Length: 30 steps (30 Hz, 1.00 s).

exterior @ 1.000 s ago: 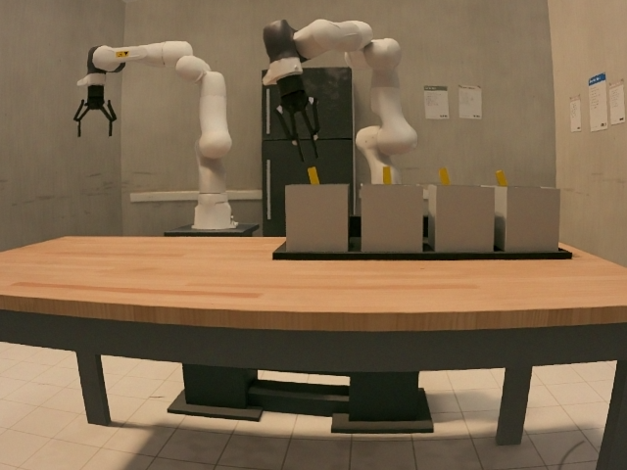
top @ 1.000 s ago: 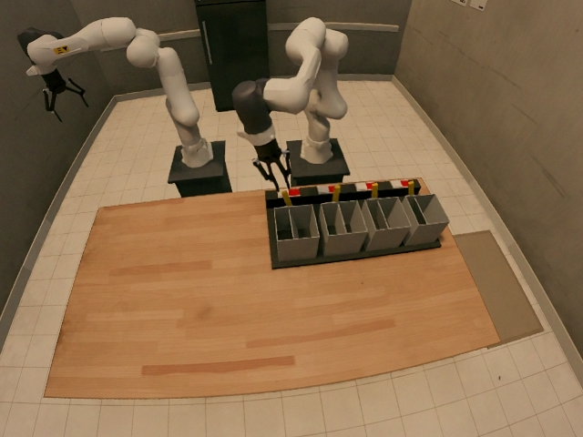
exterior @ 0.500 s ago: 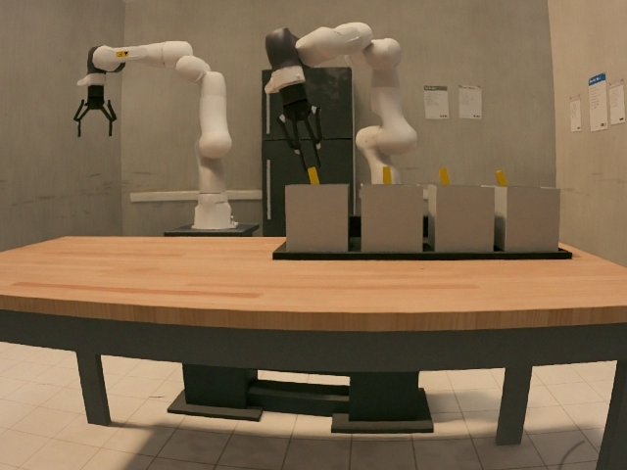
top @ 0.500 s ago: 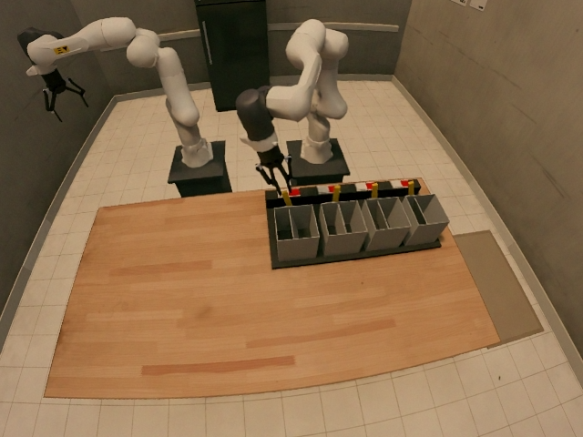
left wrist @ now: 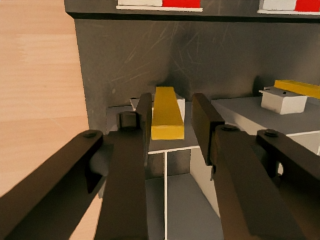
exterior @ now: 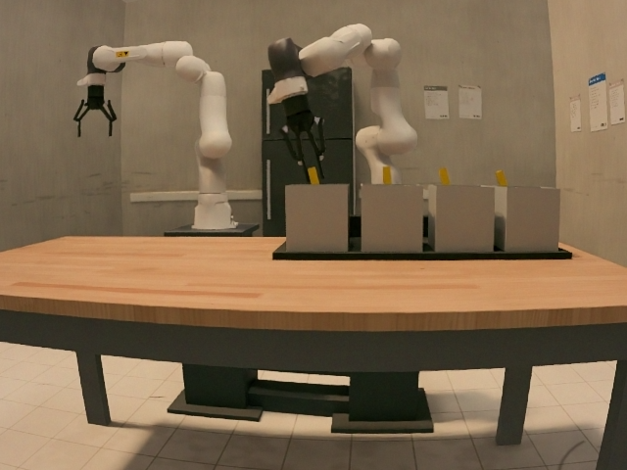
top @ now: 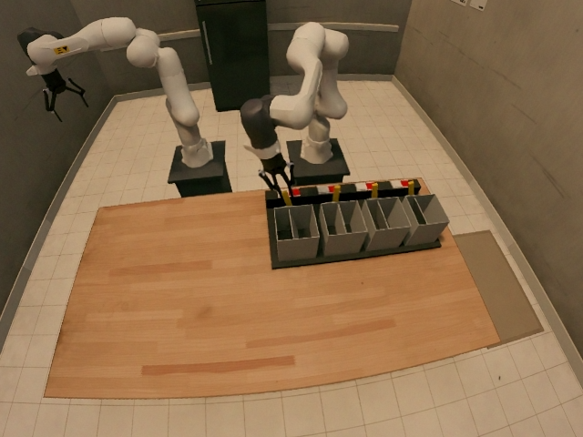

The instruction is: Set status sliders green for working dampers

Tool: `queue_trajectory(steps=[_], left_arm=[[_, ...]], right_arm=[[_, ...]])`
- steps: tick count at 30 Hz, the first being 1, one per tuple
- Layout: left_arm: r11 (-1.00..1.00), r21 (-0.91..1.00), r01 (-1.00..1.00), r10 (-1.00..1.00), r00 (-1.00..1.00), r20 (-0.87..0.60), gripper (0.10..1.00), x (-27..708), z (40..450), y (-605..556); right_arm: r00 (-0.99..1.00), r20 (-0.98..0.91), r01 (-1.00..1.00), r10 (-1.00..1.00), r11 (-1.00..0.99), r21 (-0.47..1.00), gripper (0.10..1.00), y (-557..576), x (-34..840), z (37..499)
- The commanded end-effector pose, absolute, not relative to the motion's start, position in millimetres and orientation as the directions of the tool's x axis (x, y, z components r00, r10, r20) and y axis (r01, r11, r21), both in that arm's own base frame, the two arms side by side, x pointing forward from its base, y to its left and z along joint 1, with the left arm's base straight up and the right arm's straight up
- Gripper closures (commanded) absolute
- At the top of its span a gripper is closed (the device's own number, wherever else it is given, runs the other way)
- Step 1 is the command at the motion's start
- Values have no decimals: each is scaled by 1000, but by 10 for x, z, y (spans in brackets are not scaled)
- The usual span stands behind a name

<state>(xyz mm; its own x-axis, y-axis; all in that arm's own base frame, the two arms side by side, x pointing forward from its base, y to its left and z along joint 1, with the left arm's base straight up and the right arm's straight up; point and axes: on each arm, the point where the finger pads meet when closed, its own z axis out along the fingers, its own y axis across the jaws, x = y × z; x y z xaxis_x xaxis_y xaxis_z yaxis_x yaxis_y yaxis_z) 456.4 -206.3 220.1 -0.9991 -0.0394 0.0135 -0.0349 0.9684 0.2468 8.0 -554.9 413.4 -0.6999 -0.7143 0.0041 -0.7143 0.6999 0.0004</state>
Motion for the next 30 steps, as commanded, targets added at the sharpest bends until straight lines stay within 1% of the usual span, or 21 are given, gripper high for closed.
queue_trajectory(steps=[1, 11, 30], left_arm=[[969, 242, -41, -42, -999, 0, 795, 4611, 2128, -2055], [969, 242, -41, -42, -999, 0, 795, 4607, 2022, -2029], [969, 242, -41, -42, -999, 0, 795, 4607, 2014, -2027]], right_arm=[[-696, 0, -718, -718, 696, 0, 98, -5544, 83, 4130], [-696, 0, -718, -718, 696, 0, 98, -5544, 83, 4130], [-696, 0, -718, -718, 696, 0, 98, -5544, 83, 4130]])
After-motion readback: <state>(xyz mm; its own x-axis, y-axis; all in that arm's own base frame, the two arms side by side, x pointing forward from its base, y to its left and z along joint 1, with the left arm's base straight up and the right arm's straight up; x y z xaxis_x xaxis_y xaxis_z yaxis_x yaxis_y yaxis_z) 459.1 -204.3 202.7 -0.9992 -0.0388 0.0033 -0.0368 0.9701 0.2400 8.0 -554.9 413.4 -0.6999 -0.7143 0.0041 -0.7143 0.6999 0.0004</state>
